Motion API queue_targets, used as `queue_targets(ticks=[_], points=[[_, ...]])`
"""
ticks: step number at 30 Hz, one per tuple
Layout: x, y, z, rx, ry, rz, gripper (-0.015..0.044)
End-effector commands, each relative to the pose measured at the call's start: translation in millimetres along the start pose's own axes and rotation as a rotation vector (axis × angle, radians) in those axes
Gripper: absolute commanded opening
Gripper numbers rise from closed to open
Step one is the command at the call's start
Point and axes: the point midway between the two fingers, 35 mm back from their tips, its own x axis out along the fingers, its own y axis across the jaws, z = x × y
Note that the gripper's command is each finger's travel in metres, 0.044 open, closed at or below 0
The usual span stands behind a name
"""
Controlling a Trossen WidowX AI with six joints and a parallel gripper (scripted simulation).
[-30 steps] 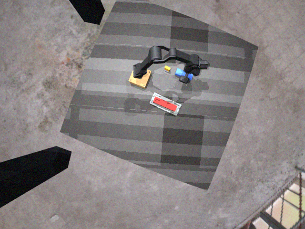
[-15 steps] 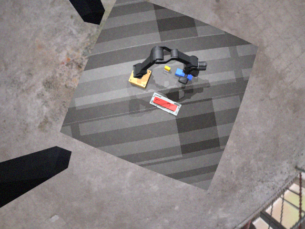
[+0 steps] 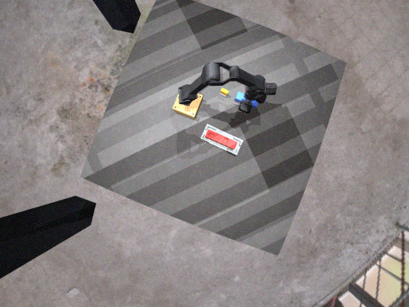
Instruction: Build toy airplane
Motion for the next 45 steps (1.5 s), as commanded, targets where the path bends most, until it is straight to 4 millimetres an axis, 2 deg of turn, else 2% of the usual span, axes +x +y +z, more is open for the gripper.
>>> queue_targets(ticks=[1,2,8,14,45], points=[[2,-1,0,-0.001,0.003,-0.004,0.0164],[2,-1,0,-0.001,0.003,-0.004,0.0157],[-4,0,0,-0.002,0.001,-0.006,0.0],[-17,2,2,-0.003,0.0,-0.007,0.0],[-114,1,2,-0.002,0.002,-0.004,0.0]])
